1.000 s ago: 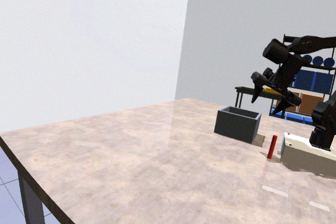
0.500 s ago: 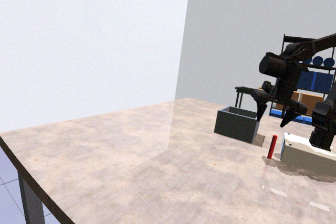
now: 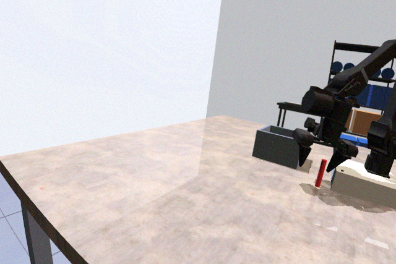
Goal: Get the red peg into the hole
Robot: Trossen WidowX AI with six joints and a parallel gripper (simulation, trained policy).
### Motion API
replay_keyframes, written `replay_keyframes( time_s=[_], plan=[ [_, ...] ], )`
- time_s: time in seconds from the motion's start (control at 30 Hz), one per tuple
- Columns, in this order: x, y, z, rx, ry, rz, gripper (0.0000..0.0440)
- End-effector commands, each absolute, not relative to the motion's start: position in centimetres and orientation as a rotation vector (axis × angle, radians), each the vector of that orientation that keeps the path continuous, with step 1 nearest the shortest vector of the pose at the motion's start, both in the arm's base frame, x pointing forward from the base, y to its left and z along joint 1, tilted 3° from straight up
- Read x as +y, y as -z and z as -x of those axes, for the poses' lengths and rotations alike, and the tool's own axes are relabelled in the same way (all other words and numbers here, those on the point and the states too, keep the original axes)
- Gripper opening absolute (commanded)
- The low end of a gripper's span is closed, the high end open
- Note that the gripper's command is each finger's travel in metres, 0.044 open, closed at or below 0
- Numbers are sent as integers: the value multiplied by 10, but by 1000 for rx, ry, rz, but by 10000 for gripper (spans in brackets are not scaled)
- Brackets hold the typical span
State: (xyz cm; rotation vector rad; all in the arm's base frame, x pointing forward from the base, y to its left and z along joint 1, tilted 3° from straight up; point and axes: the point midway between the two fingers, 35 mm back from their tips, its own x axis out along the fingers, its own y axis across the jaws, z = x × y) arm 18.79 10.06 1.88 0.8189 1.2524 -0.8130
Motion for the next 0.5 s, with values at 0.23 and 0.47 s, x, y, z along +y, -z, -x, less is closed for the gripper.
replay_keyframes(
  time_s=[0.23, 0.47],
  plan=[
    [104, -1, -177, 1318, 820, -809, 251],
    [107, -2, -177, 1376, 809, -805, 67]
  ],
)
